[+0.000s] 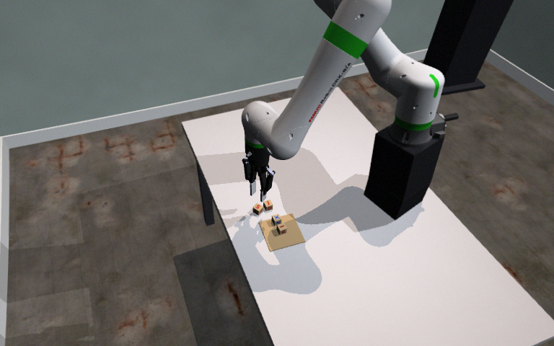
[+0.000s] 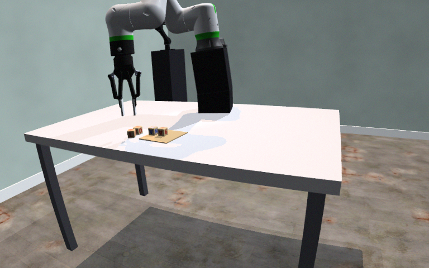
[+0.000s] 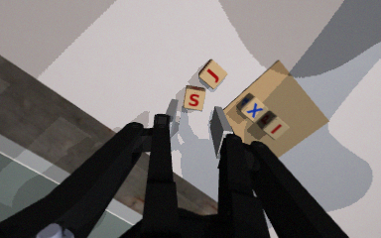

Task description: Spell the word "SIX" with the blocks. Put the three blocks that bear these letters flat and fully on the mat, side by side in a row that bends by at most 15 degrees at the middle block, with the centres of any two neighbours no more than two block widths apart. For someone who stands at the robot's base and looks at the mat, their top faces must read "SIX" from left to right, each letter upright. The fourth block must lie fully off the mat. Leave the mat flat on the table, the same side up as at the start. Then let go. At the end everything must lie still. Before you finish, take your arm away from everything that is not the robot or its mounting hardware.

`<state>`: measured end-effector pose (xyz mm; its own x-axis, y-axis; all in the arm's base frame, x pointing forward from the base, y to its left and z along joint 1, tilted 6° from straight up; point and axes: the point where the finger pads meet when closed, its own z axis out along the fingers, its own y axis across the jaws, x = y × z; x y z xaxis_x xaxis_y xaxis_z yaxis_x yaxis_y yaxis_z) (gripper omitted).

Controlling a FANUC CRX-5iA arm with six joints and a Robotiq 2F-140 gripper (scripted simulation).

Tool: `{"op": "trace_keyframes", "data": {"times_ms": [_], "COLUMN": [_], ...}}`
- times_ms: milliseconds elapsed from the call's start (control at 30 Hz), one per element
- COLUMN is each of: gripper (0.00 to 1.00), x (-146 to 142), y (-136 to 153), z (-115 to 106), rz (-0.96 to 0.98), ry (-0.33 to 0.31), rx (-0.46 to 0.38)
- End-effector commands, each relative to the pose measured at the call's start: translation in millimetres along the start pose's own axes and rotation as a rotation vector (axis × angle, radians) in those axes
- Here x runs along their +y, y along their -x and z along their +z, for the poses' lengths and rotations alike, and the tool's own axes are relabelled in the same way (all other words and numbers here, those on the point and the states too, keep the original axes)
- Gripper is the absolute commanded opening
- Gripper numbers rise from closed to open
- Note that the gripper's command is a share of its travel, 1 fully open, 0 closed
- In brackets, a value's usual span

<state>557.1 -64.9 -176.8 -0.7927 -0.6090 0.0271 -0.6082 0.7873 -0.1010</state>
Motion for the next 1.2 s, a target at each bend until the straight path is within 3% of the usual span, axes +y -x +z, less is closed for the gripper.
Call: {"op": "trace_keyframes", "data": {"times_ms": [0, 1167], "gripper": [0.28, 0.28], "x": [0, 0], "y": [0, 1], "z": [0, 38], "rz": [0.0, 0.001], "ry": [0.0, -0.001], "rx": [0.0, 0.0]}}
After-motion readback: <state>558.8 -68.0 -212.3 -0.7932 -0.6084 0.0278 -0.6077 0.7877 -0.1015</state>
